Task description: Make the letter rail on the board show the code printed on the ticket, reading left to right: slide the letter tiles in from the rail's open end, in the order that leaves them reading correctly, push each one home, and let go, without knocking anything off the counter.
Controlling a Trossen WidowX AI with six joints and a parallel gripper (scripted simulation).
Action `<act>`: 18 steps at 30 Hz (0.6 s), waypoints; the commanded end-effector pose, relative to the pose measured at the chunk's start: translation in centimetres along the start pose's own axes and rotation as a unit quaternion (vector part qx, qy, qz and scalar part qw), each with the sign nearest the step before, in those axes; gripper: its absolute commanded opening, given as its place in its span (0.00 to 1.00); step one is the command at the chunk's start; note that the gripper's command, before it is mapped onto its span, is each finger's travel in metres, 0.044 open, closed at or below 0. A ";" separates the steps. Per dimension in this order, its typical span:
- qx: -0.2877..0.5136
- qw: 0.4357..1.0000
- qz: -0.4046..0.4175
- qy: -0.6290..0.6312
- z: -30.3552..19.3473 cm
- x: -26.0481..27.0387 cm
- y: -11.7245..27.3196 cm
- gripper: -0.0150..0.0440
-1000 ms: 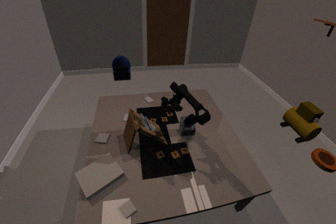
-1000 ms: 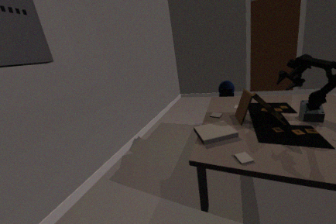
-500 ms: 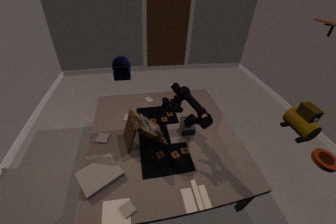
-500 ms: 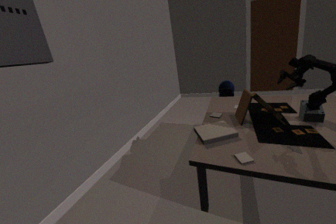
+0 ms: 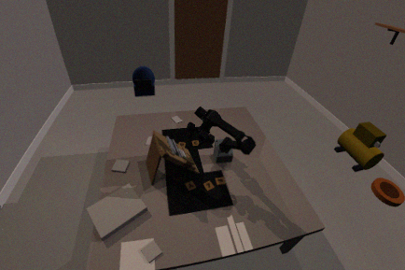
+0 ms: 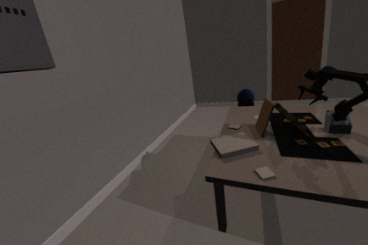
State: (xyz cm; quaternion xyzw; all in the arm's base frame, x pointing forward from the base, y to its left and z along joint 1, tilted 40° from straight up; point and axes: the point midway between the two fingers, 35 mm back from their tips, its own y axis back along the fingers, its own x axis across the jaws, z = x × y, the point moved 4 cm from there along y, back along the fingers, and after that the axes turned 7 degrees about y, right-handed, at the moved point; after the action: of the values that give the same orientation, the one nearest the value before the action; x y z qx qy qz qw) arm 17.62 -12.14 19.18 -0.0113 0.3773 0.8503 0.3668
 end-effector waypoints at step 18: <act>0.105 0.837 0.118 -0.523 7.7 4.6 -8.9 0.83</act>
State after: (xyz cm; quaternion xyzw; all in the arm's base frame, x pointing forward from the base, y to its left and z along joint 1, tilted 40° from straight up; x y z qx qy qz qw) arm 20.98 -6.02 18.20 0.3001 0.2758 0.8282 0.3847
